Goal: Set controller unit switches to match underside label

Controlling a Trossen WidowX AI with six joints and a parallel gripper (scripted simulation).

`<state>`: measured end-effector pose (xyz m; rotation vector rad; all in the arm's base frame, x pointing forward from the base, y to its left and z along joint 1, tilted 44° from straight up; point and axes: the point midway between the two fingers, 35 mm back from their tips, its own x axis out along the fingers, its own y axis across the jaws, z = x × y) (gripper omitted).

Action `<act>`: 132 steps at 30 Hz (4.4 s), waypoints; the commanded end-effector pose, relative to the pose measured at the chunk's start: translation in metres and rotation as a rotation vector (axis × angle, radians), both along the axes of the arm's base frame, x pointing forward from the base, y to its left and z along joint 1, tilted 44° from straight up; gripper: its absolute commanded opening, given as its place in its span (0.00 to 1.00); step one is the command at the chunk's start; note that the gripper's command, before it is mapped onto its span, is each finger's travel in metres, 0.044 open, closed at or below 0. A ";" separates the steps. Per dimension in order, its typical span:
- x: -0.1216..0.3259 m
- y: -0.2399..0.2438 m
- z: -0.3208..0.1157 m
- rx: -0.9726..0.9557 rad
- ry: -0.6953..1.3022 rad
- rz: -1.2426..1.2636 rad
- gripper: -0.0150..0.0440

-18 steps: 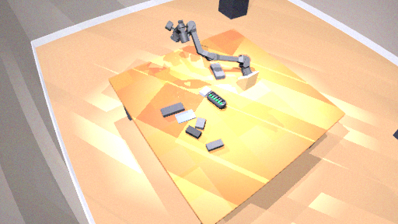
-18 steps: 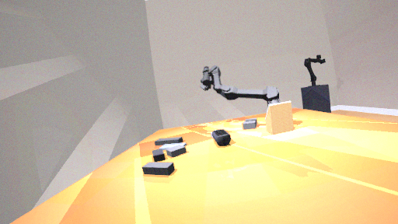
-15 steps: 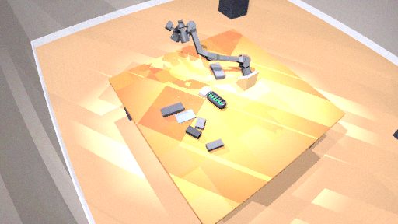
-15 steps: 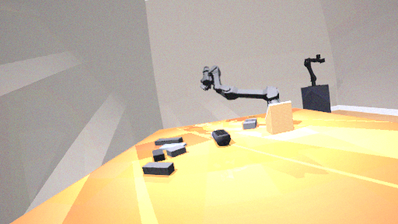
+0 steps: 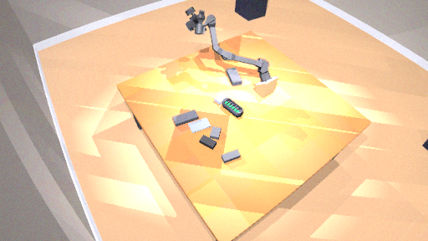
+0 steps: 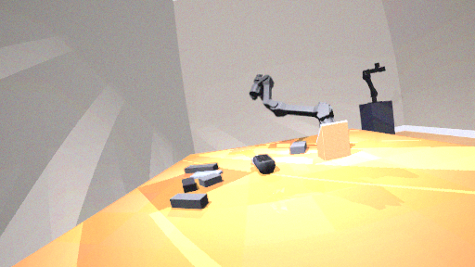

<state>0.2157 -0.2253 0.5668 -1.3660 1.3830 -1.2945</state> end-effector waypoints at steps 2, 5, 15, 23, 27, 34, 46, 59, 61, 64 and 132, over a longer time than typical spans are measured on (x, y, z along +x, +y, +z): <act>-0.055 0.002 0.042 -0.134 -0.226 0.001 0.25; -0.091 0.007 0.063 -0.218 -0.342 -0.015 0.25; -0.198 0.051 0.113 -0.506 -0.574 -0.080 0.25; -0.272 0.108 0.138 -0.767 -0.728 -0.136 0.25; -0.300 0.140 0.145 -0.889 -0.765 -0.168 0.25; -0.333 0.193 0.149 -1.073 -0.782 -0.224 0.25; -0.375 0.345 0.141 -1.579 -0.830 -0.220 0.25; -0.350 0.511 0.091 -2.105 -0.671 -0.207 0.25; -0.340 0.532 0.081 -2.178 -0.633 -0.202 0.25; -0.324 0.561 0.065 -2.280 -0.573 -0.192 0.25; 0.158 0.381 -0.591 -1.974 3.703 1.535 0.25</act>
